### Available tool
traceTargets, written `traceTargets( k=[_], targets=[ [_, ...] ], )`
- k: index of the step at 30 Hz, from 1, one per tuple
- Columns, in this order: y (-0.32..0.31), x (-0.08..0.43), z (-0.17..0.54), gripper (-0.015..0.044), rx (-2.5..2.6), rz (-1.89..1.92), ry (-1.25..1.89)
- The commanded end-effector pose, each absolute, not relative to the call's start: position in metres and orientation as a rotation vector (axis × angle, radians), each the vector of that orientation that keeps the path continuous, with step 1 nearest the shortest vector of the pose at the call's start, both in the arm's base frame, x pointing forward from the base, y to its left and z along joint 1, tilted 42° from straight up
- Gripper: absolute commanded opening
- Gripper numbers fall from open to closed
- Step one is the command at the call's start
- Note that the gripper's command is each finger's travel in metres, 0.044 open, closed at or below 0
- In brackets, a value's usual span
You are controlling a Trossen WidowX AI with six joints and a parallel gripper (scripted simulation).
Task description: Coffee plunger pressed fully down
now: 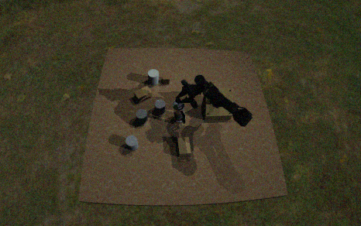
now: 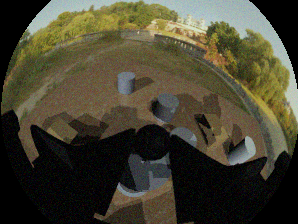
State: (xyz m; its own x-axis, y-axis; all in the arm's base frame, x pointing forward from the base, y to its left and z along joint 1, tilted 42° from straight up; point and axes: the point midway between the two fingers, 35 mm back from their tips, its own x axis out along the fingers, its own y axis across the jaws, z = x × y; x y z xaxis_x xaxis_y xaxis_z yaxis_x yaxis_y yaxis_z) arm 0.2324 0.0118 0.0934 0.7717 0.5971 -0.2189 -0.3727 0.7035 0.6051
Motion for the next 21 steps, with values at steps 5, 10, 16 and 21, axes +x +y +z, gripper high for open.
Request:
traceTargets(
  k=[5, 10, 16, 21],
  targets=[
    [0.0228, 0.2323, 0.0821, 0.0128, 0.611, 0.558, 0.449],
    [0.0228, 0.2354, 0.0826, 0.0128, 0.611, 0.558, 0.448],
    [0.0223, 0.2380, 0.0824, 0.0128, 0.611, 0.559, 0.448],
    [0.0215, 0.2391, 0.0828, 0.0128, 0.611, 0.559, 0.448]
  ],
)
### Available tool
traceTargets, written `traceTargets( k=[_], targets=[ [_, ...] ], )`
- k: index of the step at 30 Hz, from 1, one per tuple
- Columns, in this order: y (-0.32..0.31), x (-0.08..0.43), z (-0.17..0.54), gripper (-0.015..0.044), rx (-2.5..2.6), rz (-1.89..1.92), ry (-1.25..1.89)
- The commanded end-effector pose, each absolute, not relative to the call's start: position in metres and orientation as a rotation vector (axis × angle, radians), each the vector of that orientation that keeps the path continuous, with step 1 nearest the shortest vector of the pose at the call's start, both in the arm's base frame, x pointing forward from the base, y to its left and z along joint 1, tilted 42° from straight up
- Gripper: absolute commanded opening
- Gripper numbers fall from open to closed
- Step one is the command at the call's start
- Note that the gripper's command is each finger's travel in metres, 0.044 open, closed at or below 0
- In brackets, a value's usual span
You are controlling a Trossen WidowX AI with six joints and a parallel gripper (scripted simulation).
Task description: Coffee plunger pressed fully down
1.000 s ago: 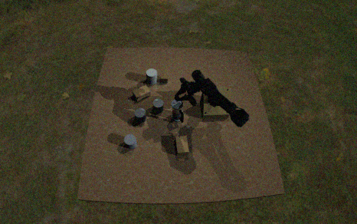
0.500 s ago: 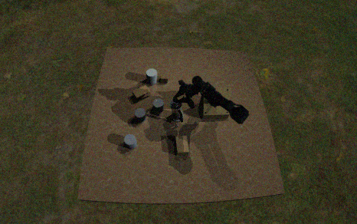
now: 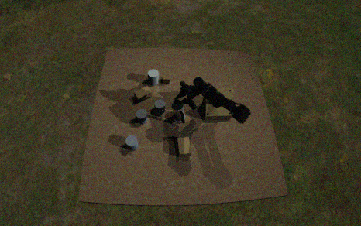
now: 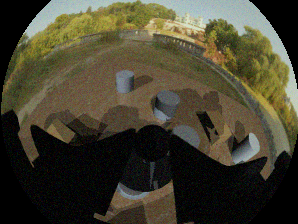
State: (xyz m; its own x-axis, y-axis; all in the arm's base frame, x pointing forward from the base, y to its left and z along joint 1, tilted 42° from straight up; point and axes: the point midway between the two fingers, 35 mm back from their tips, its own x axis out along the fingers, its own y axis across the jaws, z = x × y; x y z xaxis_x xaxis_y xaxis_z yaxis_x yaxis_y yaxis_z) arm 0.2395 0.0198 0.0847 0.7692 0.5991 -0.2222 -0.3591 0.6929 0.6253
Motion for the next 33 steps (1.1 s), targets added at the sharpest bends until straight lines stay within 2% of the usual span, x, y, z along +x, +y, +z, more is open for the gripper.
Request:
traceTargets(
  k=[1, 21, 33],
  targets=[
    [0.0216, 0.2391, 0.0826, 0.0128, 0.611, 0.559, 0.448],
    [0.0199, 0.2409, 0.0842, 0.0128, 0.598, 0.556, 0.436],
    [0.0199, 0.2409, 0.0842, 0.0440, 0.598, 0.556, 0.436]
  ],
)
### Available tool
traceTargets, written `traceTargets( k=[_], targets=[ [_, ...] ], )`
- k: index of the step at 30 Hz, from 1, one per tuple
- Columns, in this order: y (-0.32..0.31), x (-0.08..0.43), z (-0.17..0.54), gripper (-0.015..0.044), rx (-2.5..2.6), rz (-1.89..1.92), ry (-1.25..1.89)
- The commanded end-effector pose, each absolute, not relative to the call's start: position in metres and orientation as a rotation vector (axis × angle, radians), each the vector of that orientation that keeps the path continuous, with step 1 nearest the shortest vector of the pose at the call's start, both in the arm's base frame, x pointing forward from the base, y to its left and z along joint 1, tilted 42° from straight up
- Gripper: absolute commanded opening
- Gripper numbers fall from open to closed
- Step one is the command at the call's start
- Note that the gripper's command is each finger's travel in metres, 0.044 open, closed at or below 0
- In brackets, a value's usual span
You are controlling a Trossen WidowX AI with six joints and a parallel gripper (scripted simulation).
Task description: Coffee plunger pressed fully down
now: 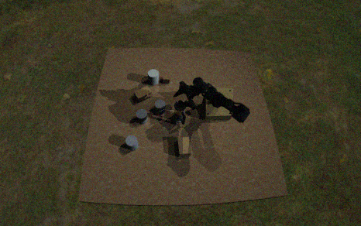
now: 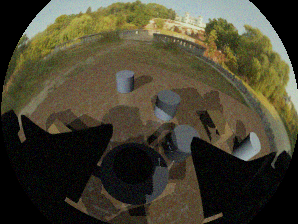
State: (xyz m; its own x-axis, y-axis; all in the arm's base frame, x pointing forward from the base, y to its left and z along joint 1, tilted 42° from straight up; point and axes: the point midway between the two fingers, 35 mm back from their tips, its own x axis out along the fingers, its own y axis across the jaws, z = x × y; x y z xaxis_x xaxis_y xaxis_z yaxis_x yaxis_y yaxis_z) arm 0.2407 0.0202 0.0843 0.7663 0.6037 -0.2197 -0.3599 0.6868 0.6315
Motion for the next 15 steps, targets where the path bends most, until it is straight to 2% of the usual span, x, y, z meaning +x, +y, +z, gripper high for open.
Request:
traceTargets(
  k=[1, 15],
  targets=[
    [0.020, 0.241, 0.084, 0.0440, 0.598, 0.556, 0.436],
    [-0.004, 0.252, 0.098, 0.0440, 0.597, 0.520, 0.463]
  ],
)
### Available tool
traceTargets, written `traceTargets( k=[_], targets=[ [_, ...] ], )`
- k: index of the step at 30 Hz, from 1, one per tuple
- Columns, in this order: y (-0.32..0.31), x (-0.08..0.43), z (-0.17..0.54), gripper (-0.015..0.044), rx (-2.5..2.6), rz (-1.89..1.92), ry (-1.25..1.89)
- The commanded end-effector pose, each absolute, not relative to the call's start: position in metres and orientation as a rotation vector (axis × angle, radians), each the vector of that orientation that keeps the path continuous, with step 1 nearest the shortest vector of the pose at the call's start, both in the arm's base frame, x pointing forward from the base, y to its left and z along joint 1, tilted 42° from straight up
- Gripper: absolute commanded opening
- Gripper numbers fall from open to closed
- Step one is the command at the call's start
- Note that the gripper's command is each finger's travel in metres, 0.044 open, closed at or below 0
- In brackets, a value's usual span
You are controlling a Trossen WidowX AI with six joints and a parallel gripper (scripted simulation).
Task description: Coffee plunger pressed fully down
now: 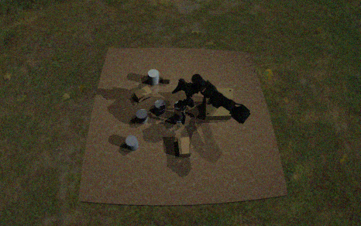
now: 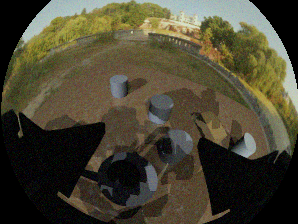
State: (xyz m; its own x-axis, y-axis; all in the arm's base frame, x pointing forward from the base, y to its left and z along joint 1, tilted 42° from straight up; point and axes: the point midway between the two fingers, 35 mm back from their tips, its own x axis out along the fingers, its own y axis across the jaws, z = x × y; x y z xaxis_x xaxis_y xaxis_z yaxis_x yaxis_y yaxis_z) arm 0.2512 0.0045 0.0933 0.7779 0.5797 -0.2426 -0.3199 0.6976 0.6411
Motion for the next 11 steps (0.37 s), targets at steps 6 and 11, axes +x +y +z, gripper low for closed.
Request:
traceTargets(
  k=[6, 11],
  targets=[
    [-0.023, 0.238, 0.117, 0.0440, 0.593, 0.535, 0.489],
    [-0.030, 0.223, 0.146, 0.0440, 0.613, 0.544, 0.459]
  ],
)
